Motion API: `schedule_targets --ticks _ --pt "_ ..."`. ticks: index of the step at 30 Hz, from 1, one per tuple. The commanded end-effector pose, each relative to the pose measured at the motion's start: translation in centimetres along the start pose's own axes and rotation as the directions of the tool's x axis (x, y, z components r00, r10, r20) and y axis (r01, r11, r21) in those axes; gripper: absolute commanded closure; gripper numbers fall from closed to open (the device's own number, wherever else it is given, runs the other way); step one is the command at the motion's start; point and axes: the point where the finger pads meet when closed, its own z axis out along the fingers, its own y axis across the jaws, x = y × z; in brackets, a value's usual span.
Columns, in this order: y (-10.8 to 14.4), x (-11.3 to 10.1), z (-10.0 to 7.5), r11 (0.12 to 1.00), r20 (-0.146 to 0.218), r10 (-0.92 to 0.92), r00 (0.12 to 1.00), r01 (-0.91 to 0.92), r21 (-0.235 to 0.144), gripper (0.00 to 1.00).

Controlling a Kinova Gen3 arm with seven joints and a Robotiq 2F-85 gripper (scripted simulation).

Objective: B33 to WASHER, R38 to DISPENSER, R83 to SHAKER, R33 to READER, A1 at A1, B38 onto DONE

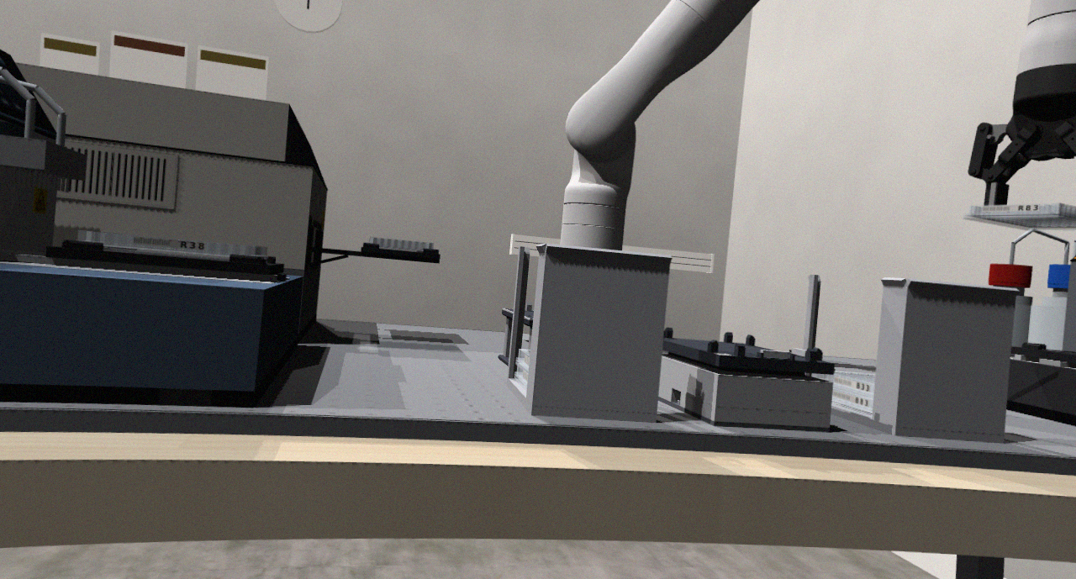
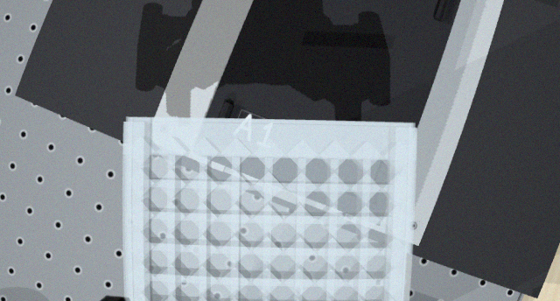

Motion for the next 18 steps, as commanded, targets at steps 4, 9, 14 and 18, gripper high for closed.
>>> schedule_targets --ticks 4,9,14,18 --pt "-0.5 -1.8 -0.1 0.998 -0.002 -0.060 0.998 0.060 -0.004 0.06" --pt "-0.9 -3.0 -0.1 0.994 -0.002 -0.106 0.994 0.106 -0.004 0.06" --pt "-1.4 -4.6 -0.1 0.986 -0.002 -0.164 0.986 0.164 -0.004 0.06" --pt "-1.7 -5.5 -0.1 0.984 -0.002 -0.177 0.984 0.177 -0.004 0.06"
